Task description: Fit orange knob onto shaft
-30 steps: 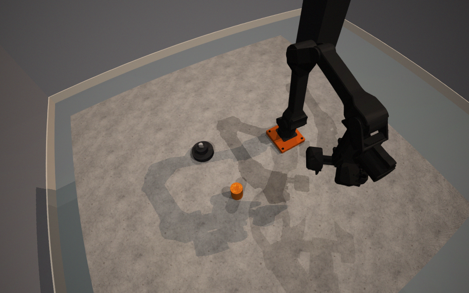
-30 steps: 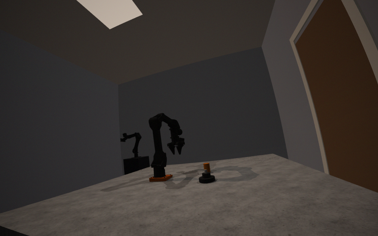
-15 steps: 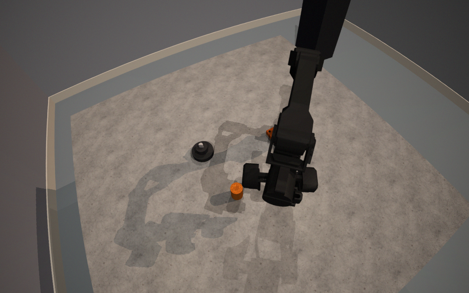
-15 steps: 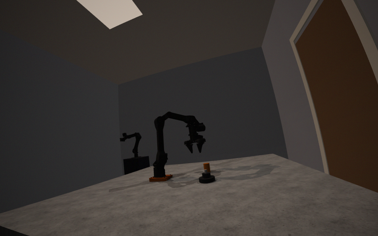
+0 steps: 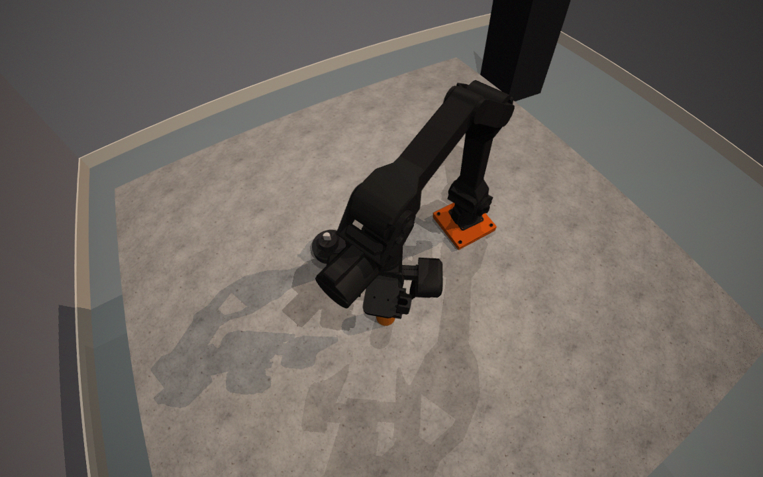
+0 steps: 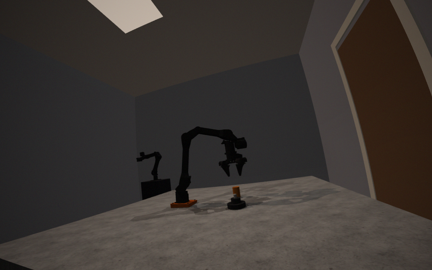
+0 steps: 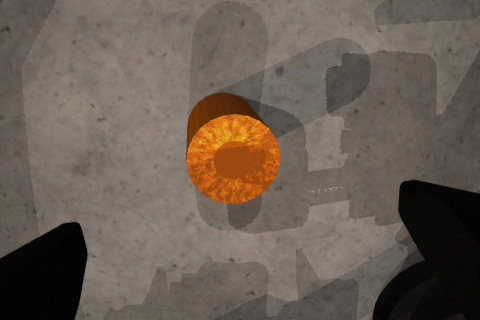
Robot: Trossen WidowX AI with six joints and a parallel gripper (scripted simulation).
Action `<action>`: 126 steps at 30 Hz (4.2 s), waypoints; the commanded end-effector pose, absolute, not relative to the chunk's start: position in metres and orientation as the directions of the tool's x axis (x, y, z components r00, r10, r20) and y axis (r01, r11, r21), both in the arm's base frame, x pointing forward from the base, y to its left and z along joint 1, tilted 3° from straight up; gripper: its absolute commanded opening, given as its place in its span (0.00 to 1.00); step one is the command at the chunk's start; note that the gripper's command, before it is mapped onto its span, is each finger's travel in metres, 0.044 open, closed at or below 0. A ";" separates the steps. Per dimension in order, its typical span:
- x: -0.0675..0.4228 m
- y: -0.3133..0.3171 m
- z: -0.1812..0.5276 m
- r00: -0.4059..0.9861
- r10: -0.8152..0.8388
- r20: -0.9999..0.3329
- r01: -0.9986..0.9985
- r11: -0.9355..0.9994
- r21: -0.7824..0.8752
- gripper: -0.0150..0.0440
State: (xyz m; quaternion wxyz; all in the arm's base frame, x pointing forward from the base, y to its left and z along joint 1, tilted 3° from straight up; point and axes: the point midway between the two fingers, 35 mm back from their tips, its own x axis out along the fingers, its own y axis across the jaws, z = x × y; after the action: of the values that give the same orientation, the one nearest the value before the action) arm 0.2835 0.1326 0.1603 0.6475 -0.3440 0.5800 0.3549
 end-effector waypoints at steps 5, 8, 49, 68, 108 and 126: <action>0.285 0.131 0.129 0.057 0.055 -0.997 -0.861 0.508 -0.021 1.00; 0.286 0.131 0.119 0.057 0.055 -0.997 -0.861 0.508 -0.021 1.00; 0.291 0.133 0.057 0.057 0.055 -0.997 -0.861 0.508 -0.021 1.00; 0.290 0.133 0.047 0.056 0.055 -0.997 -0.861 0.508 -0.021 0.51; 0.283 0.126 0.187 0.058 0.053 -0.997 -0.861 0.508 -0.023 0.25; 0.265 0.122 0.215 0.342 -0.130 -0.931 -0.790 0.496 -0.360 0.25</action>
State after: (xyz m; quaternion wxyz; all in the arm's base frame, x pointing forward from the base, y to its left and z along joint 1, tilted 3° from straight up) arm 0.2692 0.1229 0.2045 0.6751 -0.4232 0.5424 0.2662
